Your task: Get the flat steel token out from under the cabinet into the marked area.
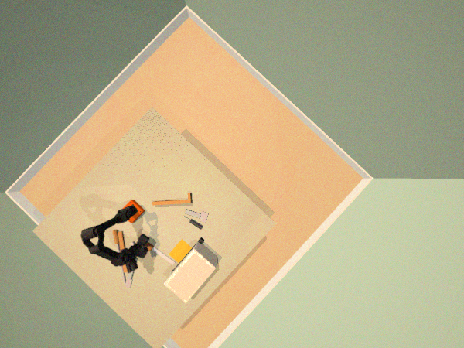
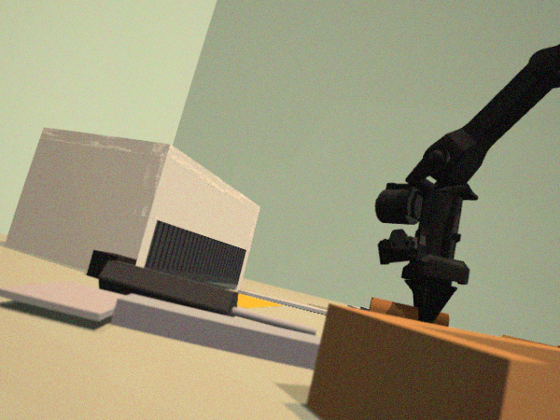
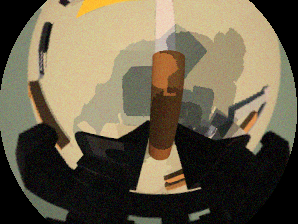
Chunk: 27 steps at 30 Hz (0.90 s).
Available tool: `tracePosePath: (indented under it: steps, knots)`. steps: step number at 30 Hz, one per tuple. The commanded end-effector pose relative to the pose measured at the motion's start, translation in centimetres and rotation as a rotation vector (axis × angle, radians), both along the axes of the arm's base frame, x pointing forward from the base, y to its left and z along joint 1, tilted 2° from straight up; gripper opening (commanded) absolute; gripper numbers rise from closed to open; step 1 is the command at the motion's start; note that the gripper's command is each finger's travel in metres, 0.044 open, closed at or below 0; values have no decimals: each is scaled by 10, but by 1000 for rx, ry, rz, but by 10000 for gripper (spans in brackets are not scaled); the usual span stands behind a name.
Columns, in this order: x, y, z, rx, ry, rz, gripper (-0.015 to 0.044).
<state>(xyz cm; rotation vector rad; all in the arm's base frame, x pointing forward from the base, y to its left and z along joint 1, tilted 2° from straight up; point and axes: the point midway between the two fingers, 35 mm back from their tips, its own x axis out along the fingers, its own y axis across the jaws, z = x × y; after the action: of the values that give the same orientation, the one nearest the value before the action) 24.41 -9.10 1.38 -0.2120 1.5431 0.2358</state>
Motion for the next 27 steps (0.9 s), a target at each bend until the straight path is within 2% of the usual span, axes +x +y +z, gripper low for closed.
tracePosePath:
  steps: [1,10,18,21,24,27]
  knots:
    - [5,1,1,0,-6,10,0]
    - [18,5,2,0,-7,8,0]
    - [14,5,0,3,-2,12,200]
    - [14,5,0,3,-3,12,200]
    - [14,5,0,0,-6,12,270]
    - [14,5,0,0,-6,13,270]
